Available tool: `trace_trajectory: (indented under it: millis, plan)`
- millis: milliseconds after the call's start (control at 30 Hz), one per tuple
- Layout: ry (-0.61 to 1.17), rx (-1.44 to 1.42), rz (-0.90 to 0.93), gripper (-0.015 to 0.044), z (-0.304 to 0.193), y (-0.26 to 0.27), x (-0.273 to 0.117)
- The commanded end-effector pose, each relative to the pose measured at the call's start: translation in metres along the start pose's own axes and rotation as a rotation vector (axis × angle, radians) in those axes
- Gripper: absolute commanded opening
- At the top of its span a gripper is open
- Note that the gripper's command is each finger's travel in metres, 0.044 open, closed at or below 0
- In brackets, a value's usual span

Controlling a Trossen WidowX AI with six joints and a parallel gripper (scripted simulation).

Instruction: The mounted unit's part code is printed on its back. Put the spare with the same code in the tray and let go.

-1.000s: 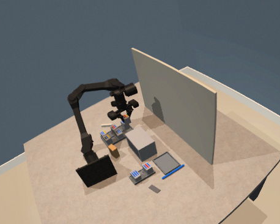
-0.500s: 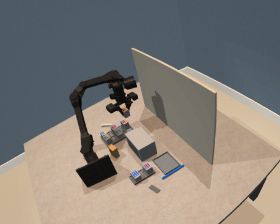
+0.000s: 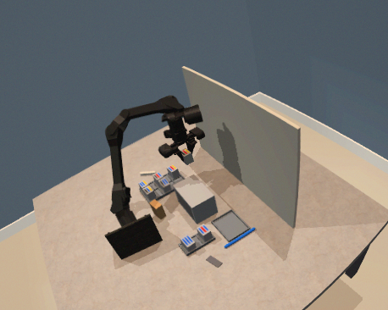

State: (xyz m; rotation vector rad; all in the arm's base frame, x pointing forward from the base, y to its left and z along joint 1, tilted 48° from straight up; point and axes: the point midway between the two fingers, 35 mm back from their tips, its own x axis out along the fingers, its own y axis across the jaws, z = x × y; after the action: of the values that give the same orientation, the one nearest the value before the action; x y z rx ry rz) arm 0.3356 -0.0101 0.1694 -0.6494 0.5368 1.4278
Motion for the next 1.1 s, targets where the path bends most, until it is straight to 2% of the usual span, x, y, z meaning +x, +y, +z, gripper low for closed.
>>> trace_trajectory:
  millis: [0,533,1067]
  plan:
    - [0.015,-0.007,-0.010,0.0000,-0.025,-0.010,-0.005]
    - [0.025,-0.015,-0.001,0.0000,-0.123,-0.024,-0.007]
    - [0.012,-0.032,0.012,0.0000,-0.224,-0.010,-0.001]
